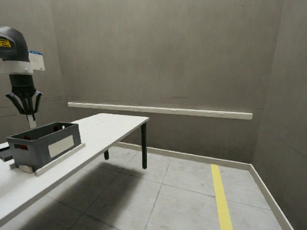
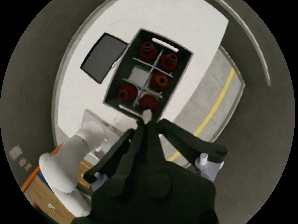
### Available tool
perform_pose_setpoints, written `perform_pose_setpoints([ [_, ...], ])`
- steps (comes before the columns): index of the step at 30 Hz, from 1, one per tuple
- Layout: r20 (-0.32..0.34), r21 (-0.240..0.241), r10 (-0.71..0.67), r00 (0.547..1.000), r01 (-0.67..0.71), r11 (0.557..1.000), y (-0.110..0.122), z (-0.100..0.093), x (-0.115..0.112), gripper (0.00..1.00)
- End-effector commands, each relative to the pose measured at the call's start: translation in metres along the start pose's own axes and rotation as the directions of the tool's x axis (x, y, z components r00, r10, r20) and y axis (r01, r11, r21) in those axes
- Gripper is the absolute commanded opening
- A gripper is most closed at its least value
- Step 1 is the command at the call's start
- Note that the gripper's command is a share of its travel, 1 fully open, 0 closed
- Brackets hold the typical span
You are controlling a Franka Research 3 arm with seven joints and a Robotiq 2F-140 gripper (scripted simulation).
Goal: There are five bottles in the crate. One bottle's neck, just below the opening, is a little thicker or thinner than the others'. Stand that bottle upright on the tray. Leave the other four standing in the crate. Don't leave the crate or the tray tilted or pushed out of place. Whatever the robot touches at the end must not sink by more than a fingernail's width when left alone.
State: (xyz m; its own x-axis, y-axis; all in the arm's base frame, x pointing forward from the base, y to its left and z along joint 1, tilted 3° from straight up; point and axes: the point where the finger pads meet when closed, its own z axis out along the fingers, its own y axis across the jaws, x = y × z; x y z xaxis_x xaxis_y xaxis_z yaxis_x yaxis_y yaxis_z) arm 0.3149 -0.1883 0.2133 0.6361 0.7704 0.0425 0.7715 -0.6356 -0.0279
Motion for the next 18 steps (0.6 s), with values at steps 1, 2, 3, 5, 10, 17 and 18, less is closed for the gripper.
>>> perform_pose_setpoints([
  [1, -0.001, 0.001, -0.005, 1.000, 0.005, 1.000, 0.000, -0.001, 0.001, 0.10],
  [2, -0.001, 0.001, -0.005, 1.000, 0.005, 1.000, 0.000, -0.001, 0.001, 0.10],
  [3, -0.001, 0.001, -0.005, 1.000, 0.005, 1.000, 0.000, -0.001, 0.001, 0.10],
  [5, -0.001, 0.001, -0.005, 1.000, 0.005, 1.000, 0.000, -0.001, 0.001, 0.10],
  [10, -0.003, 0.000, -0.006, 1.000, 0.006, 1.000, -0.012, -0.002, 0.016, 0.10],
  [17, -0.002, 0.001, -0.005, 1.000, 0.005, 1.000, -0.061, -0.001, 0.065, 0.10],
  [18, -0.002, 0.001, -0.005, 1.000, 0.005, 1.000, -0.061, -0.001, 0.065, 0.10],
])
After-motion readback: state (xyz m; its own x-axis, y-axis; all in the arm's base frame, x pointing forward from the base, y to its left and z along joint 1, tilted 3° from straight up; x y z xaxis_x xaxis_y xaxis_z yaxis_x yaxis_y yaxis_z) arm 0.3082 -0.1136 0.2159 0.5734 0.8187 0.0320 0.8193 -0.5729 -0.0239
